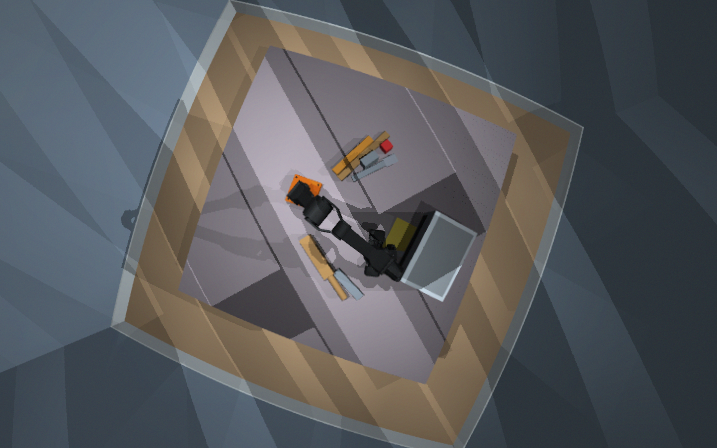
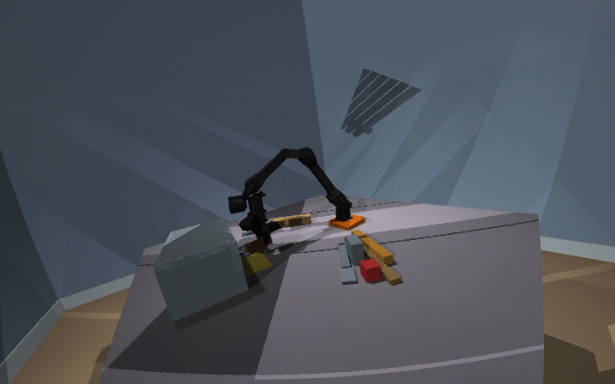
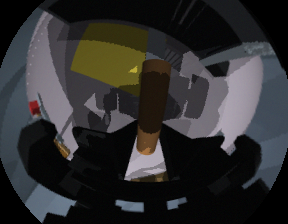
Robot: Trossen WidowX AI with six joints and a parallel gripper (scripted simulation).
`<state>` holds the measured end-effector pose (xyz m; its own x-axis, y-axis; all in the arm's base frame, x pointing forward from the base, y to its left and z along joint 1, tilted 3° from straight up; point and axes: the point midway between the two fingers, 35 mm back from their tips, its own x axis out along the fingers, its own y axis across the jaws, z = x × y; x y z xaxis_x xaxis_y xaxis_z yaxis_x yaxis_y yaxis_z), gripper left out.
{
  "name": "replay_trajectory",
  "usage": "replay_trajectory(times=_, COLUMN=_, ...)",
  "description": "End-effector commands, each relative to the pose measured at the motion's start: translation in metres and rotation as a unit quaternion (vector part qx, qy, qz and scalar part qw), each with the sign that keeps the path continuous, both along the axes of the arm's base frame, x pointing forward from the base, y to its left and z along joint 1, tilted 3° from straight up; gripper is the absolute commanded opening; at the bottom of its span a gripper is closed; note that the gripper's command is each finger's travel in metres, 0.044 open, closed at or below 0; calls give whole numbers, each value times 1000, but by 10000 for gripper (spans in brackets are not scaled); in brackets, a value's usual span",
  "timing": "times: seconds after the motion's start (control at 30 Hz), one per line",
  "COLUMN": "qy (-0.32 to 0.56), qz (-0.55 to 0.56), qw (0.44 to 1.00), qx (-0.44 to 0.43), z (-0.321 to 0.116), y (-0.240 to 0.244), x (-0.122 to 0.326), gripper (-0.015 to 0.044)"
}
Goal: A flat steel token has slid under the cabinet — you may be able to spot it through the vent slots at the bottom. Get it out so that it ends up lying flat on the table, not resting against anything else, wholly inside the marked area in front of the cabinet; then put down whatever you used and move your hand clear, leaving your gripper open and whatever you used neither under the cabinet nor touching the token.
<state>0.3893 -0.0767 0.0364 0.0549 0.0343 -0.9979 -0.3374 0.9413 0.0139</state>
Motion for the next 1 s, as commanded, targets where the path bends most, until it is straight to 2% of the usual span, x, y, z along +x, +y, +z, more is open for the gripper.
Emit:
replay_trajectory(times=0.0, qy=-1, qz=-1, qw=1000, qx=-1, z=0, y=2, x=4, gripper=0)
replay_trajectory(times=0.97, qy=-1, qz=-1, qw=1000, qx=0, z=-2, y=26, x=-4, gripper=0)
